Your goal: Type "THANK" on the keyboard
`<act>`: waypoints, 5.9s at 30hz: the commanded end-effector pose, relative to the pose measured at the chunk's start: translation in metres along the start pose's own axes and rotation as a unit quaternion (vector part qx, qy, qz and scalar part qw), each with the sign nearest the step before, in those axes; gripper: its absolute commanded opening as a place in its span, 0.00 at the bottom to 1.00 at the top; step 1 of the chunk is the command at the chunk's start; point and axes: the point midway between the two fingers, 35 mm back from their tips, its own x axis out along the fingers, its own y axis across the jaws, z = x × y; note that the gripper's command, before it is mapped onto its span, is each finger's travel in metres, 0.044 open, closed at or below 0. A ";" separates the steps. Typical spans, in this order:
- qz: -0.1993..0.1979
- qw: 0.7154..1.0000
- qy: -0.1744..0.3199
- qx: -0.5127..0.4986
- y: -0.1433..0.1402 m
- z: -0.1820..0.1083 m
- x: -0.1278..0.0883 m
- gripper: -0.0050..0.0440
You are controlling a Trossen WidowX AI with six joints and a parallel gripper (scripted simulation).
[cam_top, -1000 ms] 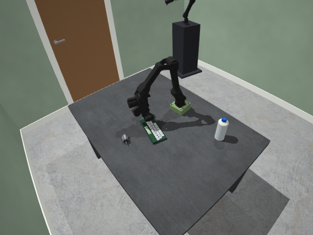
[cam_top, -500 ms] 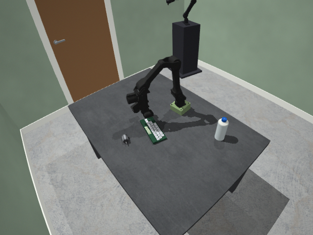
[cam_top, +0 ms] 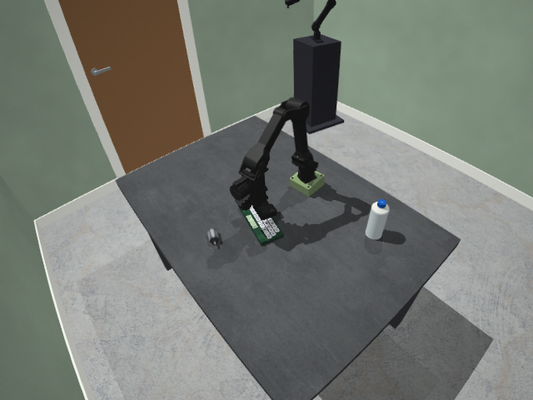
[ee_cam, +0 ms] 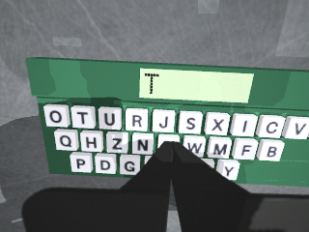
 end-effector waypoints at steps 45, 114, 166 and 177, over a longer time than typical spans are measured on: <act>-0.002 1.000 -0.005 0.005 0.061 -0.012 0.029 0.00; -0.004 1.000 -0.004 0.004 -0.030 -0.035 -0.004 0.00; -0.009 1.000 0.005 0.005 -0.031 -0.037 0.035 0.00; -0.007 1.000 -0.002 0.004 -0.031 -0.034 0.032 0.00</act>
